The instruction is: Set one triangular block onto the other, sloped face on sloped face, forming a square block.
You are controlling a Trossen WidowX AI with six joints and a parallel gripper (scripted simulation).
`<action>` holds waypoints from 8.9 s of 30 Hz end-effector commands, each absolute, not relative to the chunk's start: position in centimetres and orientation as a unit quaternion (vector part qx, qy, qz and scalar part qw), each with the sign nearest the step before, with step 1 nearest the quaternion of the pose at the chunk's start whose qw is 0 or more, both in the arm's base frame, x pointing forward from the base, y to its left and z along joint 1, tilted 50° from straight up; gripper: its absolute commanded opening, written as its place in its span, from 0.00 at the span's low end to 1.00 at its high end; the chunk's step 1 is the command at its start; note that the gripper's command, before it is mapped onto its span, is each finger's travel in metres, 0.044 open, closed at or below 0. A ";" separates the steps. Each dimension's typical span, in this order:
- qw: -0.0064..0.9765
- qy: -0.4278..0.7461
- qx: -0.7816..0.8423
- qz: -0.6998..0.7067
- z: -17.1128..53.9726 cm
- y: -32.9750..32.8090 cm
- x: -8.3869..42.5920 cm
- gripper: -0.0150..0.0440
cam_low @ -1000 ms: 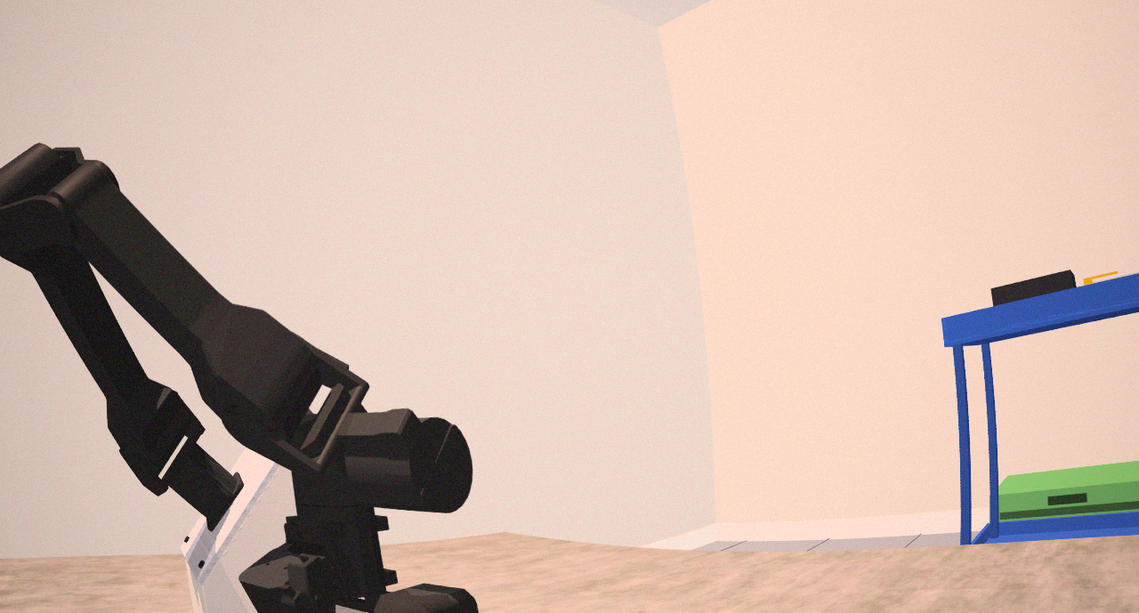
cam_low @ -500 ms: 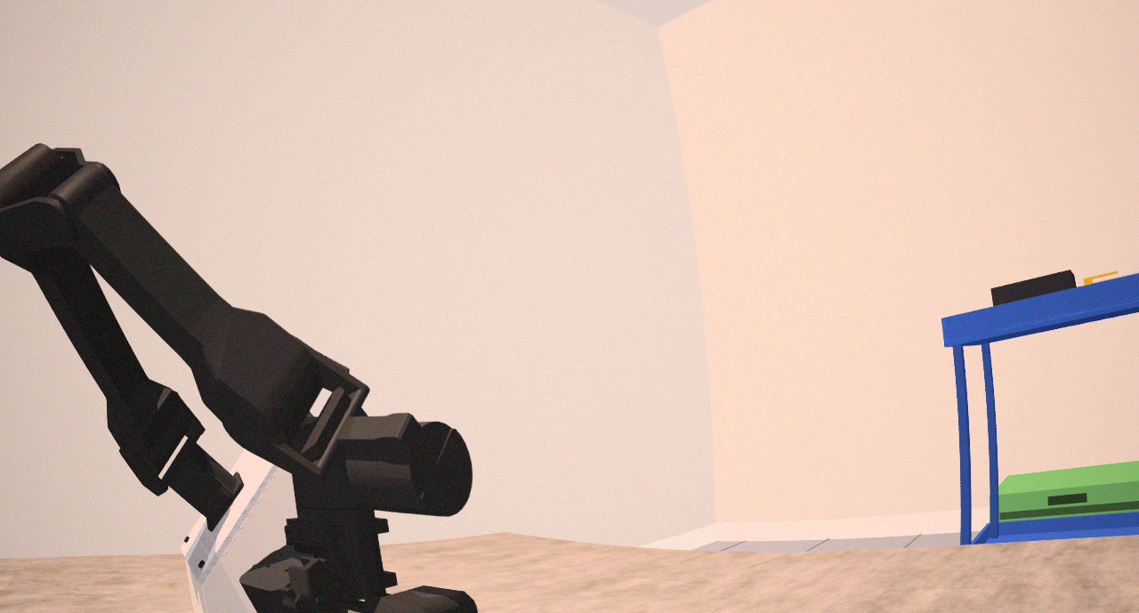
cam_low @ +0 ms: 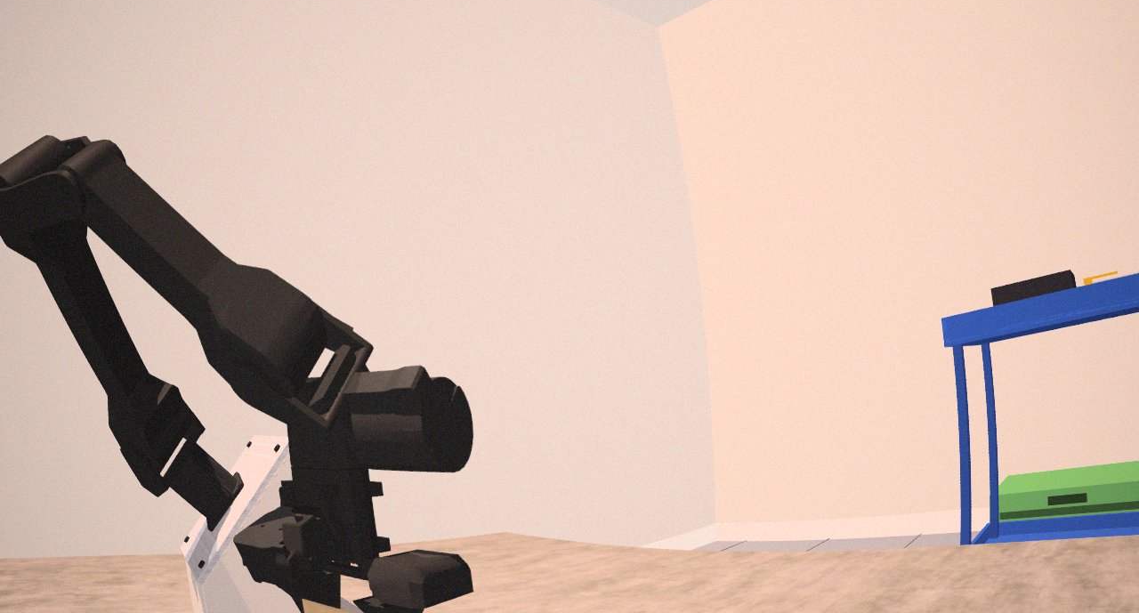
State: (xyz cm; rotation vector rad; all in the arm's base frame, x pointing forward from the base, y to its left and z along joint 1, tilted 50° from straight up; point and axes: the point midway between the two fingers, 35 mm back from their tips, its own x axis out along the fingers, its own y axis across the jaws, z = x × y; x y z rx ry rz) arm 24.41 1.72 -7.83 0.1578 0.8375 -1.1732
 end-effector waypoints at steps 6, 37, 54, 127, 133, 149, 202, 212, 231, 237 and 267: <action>0.749 0.381 0.080 -0.536 -7.6 2.0 24.6 0.25; 0.735 0.319 0.159 -0.577 -8.5 0.9 24.7 0.25; 0.734 0.320 0.161 -0.577 -9.4 -0.1 24.9 0.43; 0.376 0.577 -0.582 0.433 0.5 1.9 25.7 1.00; 0.312 0.508 -0.619 0.511 1.1 1.8 25.8 1.00; 0.312 0.508 -0.619 0.511 0.7 1.7 25.8 1.00; 0.312 0.509 -0.619 0.511 -7.6 -1.0 25.5 1.00; 0.312 0.509 -0.619 0.511 -8.5 -1.4 25.3 0.91; 0.315 0.509 -0.617 0.510 -8.3 -1.1 25.3 0.26; 0.301 0.517 -0.629 0.496 -8.4 -0.9 25.1 0.25; 0.085 0.590 -0.772 0.219 -10.2 4.0 23.4 0.25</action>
